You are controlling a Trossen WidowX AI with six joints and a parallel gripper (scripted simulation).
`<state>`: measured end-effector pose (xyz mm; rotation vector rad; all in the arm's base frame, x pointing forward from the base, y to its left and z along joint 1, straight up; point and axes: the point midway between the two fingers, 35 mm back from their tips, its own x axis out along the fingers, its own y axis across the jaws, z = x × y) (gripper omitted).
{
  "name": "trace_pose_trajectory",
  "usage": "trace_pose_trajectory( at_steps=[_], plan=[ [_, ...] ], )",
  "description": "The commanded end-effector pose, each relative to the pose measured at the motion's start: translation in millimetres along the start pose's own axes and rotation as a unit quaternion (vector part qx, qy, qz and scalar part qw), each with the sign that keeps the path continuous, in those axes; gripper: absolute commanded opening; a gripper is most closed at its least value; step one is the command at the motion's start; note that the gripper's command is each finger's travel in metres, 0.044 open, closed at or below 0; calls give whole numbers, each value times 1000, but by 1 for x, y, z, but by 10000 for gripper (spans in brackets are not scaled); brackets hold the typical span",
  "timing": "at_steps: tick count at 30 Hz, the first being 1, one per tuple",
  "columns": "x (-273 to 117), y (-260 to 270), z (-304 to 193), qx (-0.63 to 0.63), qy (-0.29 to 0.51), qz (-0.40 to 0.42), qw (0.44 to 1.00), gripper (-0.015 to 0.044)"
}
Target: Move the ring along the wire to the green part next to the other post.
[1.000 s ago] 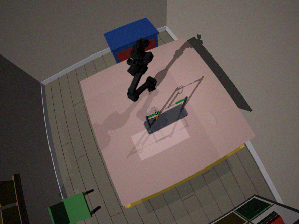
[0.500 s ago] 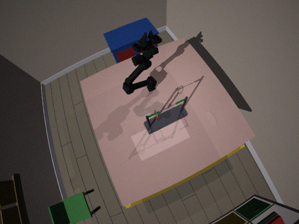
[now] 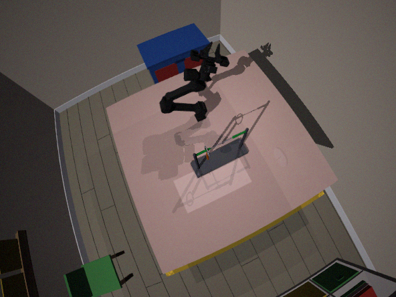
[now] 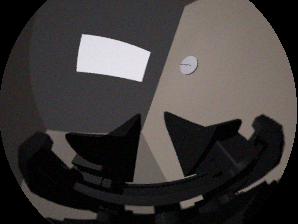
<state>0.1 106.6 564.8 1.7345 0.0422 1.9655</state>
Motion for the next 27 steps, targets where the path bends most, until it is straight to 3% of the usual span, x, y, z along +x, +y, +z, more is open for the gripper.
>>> trace_pose_trajectory(
  at_steps=[1, 13, 27],
  plan=[
    [-6, -27, 1, -78, 8, -38, 996, 160],
    [-43, -113, 35, -316, 33, -177, 932, 160],
    [-125, -177, 112, -511, 59, -343, 786, 160]
  ],
)
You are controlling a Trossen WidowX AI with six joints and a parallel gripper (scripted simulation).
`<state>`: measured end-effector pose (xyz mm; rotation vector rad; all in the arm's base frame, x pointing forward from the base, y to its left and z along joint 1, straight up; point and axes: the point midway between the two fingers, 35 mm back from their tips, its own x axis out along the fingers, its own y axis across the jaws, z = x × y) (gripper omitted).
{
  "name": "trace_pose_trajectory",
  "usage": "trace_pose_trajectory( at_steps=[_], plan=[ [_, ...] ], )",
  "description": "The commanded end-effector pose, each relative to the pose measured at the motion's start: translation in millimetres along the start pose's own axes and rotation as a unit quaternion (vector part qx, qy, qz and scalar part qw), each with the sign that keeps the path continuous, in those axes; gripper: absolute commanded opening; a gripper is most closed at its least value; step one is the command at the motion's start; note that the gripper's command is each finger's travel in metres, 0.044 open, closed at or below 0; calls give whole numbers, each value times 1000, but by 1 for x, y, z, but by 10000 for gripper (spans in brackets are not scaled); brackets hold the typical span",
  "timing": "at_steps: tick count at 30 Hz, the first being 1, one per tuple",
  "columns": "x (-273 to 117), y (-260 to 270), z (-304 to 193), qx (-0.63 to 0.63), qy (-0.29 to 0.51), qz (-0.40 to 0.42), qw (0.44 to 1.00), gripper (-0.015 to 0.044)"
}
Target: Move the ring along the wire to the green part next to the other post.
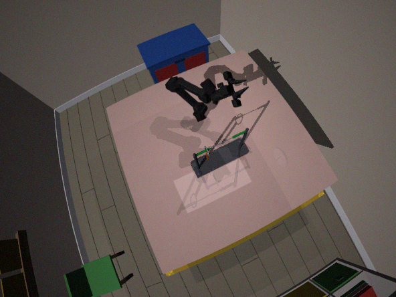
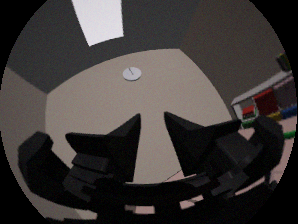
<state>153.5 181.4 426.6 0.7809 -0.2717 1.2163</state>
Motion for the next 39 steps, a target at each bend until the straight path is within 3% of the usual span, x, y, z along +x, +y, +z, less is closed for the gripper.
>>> trace_pose_trajectory(
  at_steps=[1, 10, 21, 39],
  plan=[
    [-10, -35, -7, -54, 17, -49, 997, 160],
    [-51, -114, -13, -163, 58, -165, 971, 160],
    [-129, -189, -10, -253, 112, -298, 914, 160],
    [-283, -239, -8, -316, 181, -478, 799, 160]
  ],
)
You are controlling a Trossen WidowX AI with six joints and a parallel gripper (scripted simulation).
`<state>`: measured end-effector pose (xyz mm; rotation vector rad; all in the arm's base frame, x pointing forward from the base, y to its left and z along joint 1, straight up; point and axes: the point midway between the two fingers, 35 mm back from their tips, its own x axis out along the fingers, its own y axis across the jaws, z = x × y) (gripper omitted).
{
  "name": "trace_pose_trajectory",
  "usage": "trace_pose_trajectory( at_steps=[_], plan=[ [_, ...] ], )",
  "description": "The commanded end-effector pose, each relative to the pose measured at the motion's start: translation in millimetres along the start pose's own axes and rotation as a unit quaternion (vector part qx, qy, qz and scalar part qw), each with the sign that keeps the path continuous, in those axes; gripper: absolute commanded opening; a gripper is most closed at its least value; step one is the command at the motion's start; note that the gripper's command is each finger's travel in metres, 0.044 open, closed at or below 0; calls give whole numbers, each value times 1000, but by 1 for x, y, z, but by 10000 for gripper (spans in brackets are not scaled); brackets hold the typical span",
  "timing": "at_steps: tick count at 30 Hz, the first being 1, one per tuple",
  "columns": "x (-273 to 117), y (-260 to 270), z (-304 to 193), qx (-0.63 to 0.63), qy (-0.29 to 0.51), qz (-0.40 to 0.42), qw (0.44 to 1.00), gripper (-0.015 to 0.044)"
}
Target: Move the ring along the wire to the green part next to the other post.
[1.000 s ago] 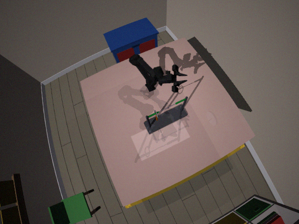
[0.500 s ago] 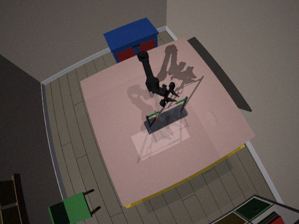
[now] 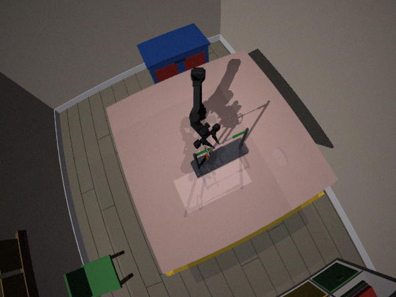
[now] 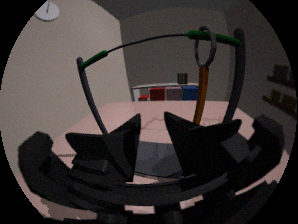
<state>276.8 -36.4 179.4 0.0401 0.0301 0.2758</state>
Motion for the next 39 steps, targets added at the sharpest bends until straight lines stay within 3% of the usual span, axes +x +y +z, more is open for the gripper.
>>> trace_pose_trajectory(
  at_steps=[1, 16, 30, 39],
  plan=[
    [-15, -19, -21, -11, 22, -33, 999, 160],
    [-75, -52, -76, -14, 71, -123, 990, 160],
    [-31, -62, -33, -21, 27, -134, 990, 160],
    [-24, -64, -30, -20, 23, -134, 991, 160]
  ],
)
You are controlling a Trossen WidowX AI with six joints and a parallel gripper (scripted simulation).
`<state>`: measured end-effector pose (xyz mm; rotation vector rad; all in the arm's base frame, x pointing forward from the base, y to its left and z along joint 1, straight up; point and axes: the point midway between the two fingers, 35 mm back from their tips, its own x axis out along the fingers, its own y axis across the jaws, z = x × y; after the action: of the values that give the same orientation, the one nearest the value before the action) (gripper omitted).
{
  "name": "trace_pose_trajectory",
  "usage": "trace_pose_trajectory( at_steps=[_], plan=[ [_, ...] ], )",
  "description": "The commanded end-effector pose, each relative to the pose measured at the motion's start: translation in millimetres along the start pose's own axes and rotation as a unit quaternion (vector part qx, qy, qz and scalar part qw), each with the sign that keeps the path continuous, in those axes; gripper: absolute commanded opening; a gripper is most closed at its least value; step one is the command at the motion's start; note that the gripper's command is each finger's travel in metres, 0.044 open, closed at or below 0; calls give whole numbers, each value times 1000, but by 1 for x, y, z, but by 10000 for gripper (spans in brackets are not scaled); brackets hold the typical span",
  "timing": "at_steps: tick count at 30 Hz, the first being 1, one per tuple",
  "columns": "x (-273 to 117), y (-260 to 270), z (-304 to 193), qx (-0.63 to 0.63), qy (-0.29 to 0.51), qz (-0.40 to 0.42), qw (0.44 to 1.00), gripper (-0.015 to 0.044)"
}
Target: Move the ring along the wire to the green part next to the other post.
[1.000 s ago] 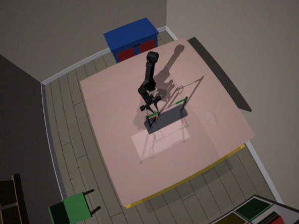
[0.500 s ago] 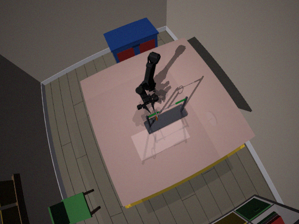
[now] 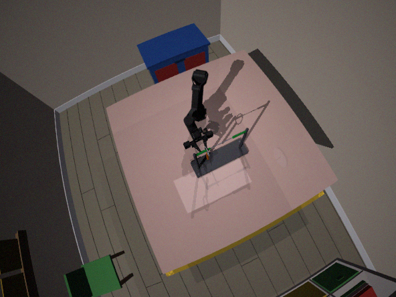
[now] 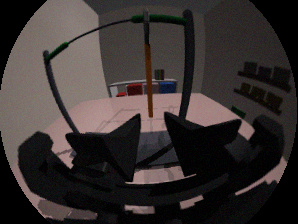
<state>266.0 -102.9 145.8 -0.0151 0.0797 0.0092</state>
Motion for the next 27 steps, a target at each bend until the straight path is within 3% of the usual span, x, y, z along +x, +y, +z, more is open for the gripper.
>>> trace_pose_trajectory(
  at_steps=[1, 27],
  plan=[
    [5, -1, 2, 2, -2, 0, 1000, 160],
    [43, -3, 5, 2, -3, 0, 1000, 160]
  ],
)
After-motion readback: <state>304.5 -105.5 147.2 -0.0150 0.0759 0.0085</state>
